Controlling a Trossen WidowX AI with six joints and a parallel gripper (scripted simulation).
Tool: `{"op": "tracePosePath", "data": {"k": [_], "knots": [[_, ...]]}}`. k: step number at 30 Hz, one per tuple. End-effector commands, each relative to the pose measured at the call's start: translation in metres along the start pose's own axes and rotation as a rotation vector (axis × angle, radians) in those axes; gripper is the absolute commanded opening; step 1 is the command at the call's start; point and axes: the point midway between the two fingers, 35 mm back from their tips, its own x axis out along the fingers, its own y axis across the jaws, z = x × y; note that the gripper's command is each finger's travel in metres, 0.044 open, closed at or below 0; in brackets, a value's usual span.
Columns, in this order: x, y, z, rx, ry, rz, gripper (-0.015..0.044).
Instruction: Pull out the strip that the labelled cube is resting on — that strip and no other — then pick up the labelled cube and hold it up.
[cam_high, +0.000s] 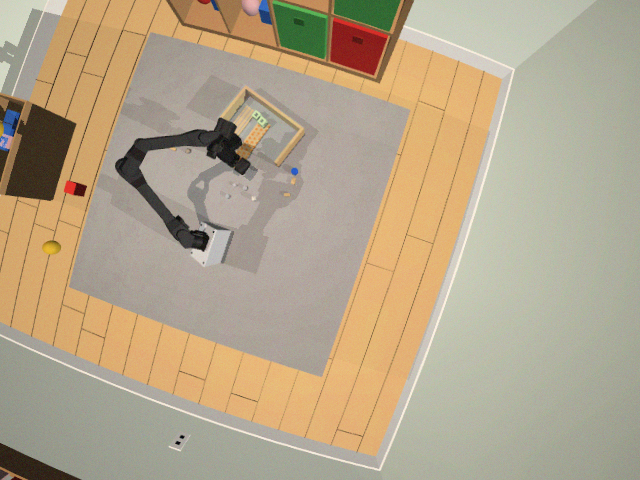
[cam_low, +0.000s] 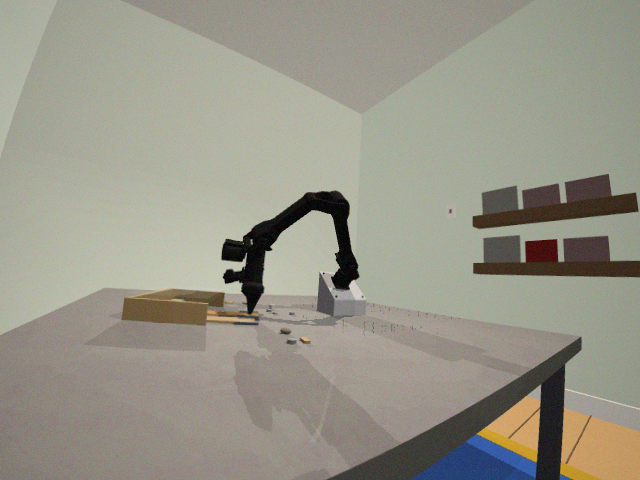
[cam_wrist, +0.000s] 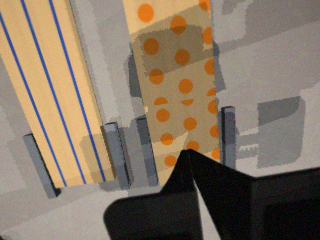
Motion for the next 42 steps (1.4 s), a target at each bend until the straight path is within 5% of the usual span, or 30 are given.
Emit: {"op": "tracePosePath", "data": {"k": [1, 42], "knots": [[0.003, -0.001, -0.009, 0.01, 0.011, 0.0, 0.0], [0.004, 0.001, -0.073, 0.013, 0.014, 0.001, 0.0]]}}
